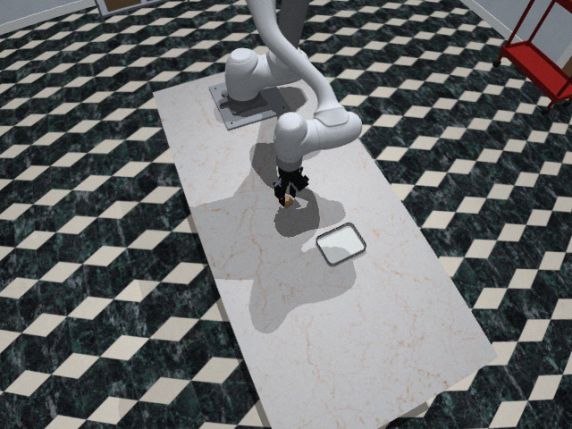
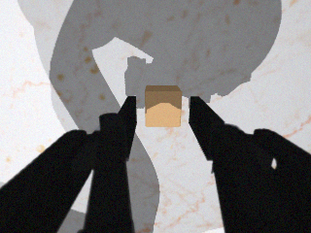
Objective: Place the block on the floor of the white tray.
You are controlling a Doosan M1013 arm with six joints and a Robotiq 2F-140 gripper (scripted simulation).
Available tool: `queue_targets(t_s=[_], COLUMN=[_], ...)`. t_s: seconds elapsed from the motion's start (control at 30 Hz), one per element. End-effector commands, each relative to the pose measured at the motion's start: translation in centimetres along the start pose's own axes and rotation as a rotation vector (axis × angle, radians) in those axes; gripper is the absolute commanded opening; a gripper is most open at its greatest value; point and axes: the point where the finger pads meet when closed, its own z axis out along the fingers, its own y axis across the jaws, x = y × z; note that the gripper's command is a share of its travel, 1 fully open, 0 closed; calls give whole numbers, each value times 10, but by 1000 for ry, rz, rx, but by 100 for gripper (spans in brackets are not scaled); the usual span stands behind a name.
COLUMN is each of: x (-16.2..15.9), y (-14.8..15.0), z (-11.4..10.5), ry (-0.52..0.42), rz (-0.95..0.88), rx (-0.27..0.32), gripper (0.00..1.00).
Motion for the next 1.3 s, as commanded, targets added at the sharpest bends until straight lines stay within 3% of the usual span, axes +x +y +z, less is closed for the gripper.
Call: queue_targets(t_s=[0.0,0.33,0.83,0.87,1.27], x=[0,0,0,0,0], y=[0,0,0,0,0], z=[3,24,25,25,25], ry=[1,1,1,1,1], rz=[0,0,0,0,0], rx=[0,0,0,0,0], gripper=[40,40,40,10,10])
